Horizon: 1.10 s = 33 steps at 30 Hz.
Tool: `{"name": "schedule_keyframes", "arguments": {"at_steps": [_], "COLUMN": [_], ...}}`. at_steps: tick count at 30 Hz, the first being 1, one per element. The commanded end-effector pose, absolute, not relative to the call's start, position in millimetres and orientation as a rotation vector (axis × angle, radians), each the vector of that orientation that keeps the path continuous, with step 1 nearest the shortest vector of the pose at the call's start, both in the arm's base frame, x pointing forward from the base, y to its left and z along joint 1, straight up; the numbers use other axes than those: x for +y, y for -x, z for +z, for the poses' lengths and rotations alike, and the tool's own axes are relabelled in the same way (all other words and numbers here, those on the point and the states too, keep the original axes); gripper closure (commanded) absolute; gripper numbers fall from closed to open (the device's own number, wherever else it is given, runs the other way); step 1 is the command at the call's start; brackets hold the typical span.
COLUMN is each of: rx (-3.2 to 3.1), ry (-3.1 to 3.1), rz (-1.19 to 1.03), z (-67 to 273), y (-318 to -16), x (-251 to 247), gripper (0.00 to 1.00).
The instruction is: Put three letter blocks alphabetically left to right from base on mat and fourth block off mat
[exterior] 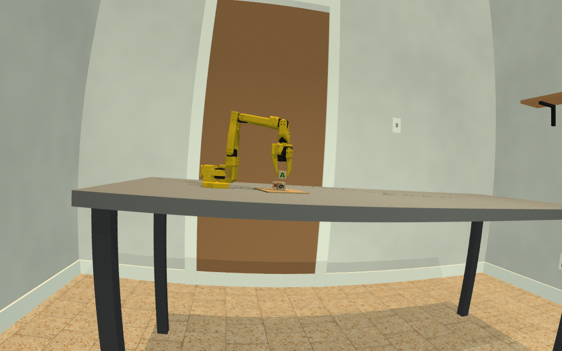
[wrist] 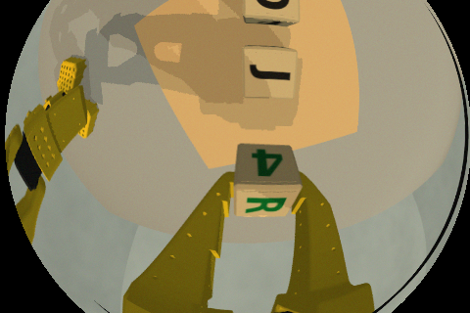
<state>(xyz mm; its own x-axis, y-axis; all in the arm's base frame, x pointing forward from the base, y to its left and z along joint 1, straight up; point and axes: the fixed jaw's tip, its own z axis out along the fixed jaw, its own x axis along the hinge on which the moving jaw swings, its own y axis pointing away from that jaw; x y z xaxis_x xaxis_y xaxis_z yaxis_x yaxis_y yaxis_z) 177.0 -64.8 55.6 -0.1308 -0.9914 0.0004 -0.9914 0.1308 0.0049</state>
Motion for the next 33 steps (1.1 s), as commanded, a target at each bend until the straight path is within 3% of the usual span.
{"name": "schedule_keyframes", "arguments": {"at_steps": [1, 33], "rx": [-2.374, -2.375], "ry": [-2.097, -2.096], "rz": [0.076, 0.076], "z": [61.5, 50.8], "y": [-183.1, -183.4], "x": [-66.1, -66.4], "gripper": [1.0, 1.0]}}
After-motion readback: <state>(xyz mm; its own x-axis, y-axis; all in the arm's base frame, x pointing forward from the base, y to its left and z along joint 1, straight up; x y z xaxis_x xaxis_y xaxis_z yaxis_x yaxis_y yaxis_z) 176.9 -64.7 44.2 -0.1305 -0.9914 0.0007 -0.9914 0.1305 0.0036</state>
